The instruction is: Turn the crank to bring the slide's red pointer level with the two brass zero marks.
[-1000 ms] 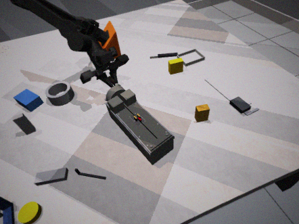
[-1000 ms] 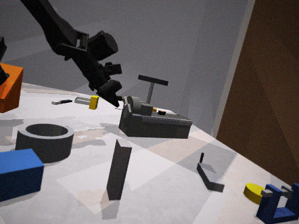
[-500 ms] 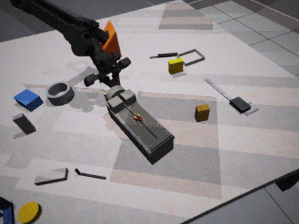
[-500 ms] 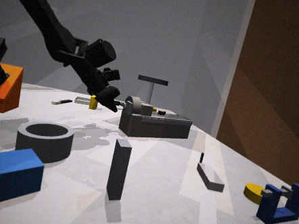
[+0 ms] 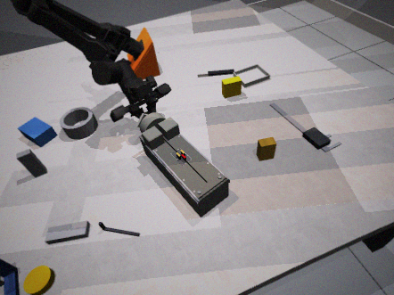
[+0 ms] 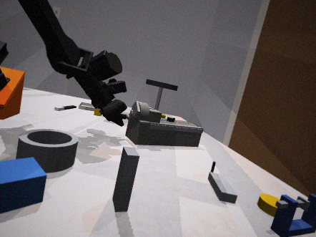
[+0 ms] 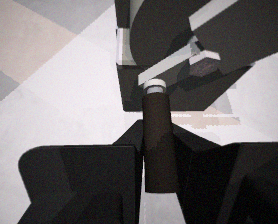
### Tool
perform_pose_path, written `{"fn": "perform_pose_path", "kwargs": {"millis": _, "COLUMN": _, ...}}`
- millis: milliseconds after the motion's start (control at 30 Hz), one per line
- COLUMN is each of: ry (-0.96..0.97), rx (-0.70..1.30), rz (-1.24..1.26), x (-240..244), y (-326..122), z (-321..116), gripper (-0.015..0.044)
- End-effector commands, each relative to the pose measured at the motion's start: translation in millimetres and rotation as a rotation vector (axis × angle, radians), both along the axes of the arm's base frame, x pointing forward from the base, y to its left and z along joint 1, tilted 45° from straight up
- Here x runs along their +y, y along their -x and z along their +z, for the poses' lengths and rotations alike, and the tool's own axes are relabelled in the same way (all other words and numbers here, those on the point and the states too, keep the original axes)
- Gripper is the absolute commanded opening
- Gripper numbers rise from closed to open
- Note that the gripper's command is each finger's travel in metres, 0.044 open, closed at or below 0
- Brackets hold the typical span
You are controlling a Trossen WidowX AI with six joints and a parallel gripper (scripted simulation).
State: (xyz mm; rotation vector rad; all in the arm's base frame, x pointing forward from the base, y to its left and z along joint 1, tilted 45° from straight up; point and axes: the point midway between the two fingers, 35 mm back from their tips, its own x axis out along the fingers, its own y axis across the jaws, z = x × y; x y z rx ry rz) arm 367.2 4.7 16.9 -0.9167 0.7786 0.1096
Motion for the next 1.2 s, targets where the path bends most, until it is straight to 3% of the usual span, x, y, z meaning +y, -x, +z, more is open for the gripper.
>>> {"fn": "perform_pose_path", "kwargs": {"millis": 0, "ry": 0.004, "rx": 0.001, "rz": -0.008, "x": -8.5, "y": -3.4, "z": -0.3, "gripper": 0.0}}
{"fn": "perform_pose_path", "kwargs": {"millis": 1167, "ry": 0.005, "rx": 0.0, "rz": -0.008, "x": -21.6, "y": -11.2, "z": 9.2, "gripper": 0.0}}
